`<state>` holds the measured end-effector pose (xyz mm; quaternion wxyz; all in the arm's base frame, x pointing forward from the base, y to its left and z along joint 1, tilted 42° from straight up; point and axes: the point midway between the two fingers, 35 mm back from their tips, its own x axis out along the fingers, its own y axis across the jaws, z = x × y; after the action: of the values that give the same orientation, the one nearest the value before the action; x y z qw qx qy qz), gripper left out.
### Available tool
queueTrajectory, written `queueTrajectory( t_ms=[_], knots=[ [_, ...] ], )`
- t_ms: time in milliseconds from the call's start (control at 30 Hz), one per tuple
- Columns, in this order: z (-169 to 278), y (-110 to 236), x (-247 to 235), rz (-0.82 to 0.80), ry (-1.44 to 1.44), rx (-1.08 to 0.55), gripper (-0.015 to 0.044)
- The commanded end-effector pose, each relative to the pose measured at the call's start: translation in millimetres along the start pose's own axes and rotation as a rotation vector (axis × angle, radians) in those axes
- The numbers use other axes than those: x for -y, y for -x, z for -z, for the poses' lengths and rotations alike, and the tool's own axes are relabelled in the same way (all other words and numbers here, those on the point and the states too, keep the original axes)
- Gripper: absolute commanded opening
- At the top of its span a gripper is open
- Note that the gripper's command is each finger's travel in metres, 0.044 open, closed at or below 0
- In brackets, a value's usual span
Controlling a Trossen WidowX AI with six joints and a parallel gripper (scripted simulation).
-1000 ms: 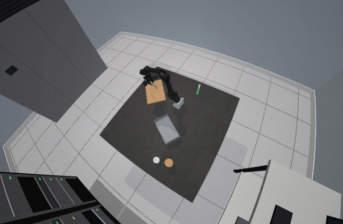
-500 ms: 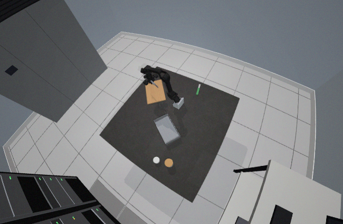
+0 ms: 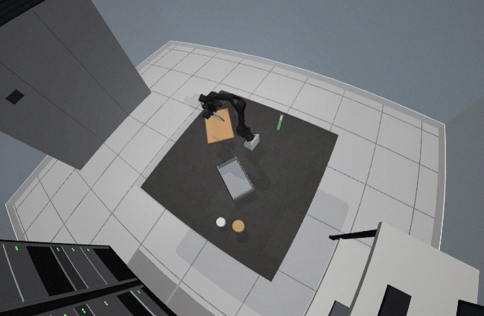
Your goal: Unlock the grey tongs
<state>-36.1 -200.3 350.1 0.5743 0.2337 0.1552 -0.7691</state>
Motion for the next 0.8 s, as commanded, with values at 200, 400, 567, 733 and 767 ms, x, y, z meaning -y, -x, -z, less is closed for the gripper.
queueTrajectory(
  t_ms=[200, 400, 567, 733, 767],
  knots=[
    [-3.3, 1.5, -2.8, 0.018, 0.049, 0.188, -0.015],
    [-2.8, 2.8, -4.4, 0.026, 0.056, 0.294, -0.015],
    [-1.0, 4.1, -5.3, 0.03, 0.049, 0.377, -0.015],
    [2.2, 5.7, -5.3, 0.035, 0.031, 0.454, -0.015],
    [3.0, 6.1, -5.2, 0.036, 0.027, 0.469, -0.015]
  ],
)
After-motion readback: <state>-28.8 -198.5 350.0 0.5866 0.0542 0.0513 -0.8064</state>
